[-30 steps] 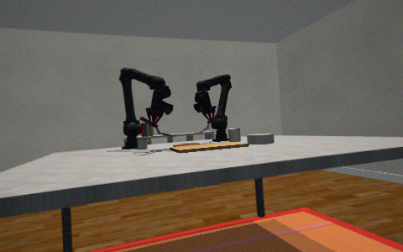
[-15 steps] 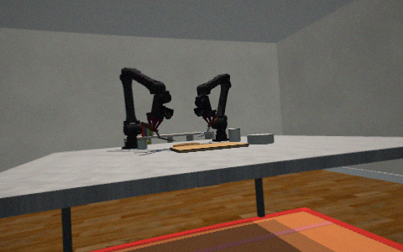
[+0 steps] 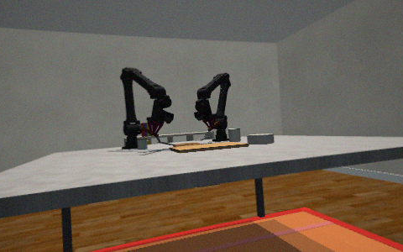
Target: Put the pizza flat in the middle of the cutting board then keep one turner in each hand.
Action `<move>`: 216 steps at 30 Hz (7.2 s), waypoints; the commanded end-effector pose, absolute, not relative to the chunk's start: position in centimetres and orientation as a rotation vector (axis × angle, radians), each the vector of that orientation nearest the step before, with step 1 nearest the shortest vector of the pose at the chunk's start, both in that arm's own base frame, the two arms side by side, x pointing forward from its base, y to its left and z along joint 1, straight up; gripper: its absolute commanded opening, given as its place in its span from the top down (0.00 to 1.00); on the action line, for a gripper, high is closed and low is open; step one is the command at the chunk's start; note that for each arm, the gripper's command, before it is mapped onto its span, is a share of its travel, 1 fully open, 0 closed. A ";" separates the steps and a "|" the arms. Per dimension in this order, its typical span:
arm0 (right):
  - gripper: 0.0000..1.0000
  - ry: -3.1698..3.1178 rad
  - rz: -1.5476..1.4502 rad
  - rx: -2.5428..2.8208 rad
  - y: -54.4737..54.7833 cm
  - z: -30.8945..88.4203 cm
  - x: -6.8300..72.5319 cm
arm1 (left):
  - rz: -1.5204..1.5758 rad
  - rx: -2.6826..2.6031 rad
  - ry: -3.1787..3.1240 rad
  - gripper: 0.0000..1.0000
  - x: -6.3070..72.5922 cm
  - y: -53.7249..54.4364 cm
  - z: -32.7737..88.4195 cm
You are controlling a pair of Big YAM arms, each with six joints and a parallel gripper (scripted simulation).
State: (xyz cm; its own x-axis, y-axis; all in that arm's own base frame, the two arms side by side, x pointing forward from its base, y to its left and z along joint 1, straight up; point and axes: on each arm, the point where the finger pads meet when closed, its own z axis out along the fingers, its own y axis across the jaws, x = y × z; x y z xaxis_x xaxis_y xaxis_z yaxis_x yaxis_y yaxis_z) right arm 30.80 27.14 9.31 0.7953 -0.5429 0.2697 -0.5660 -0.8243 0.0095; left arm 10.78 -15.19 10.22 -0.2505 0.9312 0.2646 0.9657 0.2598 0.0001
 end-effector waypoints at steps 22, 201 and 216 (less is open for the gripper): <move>0.94 -0.910 0.411 2.900 27.8 8.0 32.0 | -0.215 -1.807 -2.353 0.94 11.2 -16.3 8.6; 0.94 -0.880 0.436 2.876 38.4 6.6 15.7 | -0.191 -1.808 -2.365 0.94 11.2 -15.5 9.3; 0.94 -0.898 0.373 2.962 38.3 11.0 17.5 | -0.126 -1.852 -2.424 0.94 11.4 -15.4 11.3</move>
